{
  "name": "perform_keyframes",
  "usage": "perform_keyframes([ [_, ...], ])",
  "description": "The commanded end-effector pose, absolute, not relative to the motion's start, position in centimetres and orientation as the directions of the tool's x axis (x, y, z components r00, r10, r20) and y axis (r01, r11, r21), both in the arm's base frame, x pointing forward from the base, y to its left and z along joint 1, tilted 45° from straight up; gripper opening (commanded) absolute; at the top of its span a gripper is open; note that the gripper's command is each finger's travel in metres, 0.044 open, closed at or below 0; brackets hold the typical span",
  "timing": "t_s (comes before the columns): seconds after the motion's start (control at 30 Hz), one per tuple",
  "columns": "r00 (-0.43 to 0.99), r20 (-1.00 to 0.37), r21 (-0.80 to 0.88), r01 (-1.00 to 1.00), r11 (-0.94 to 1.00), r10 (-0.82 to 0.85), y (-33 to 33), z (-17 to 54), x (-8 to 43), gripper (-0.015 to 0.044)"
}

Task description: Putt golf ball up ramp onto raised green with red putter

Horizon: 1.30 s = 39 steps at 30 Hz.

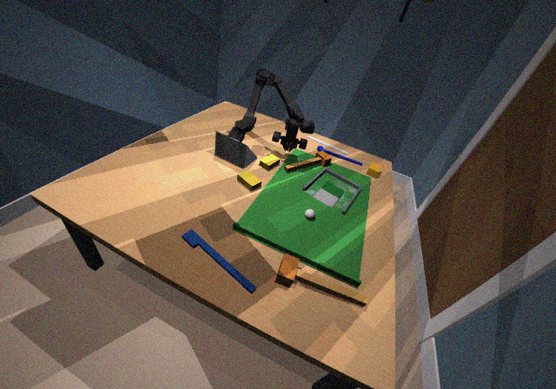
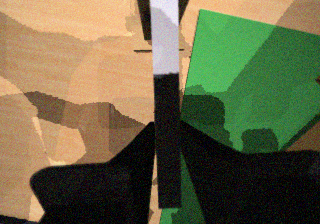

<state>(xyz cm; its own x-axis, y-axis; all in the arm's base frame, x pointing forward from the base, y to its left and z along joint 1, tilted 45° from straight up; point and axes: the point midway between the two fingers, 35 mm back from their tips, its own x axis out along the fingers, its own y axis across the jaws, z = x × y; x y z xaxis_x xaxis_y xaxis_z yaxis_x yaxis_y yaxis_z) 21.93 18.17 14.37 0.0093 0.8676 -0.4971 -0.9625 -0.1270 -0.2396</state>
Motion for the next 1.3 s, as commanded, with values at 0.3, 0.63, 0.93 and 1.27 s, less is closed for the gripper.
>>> perform_keyframes([
  [0.3, 0.009, -0.505, -0.239, -0.962, -0.129, 0.863, 17.4, 14.9, 22.1, 0.0],
  [0.63, 0.006, -0.519, -0.235, -0.963, -0.135, 0.855, 14.3, 17.4, 22.1, 0.0],
  [0.93, 0.005, -0.509, -0.233, -0.963, -0.132, 0.861, 11.7, 20.3, 21.4, 0.0],
  [1.27, 0.02, -0.534, -0.143, -0.987, -0.067, 0.845, 10.1, 19.7, 22.6, 0.0],
])
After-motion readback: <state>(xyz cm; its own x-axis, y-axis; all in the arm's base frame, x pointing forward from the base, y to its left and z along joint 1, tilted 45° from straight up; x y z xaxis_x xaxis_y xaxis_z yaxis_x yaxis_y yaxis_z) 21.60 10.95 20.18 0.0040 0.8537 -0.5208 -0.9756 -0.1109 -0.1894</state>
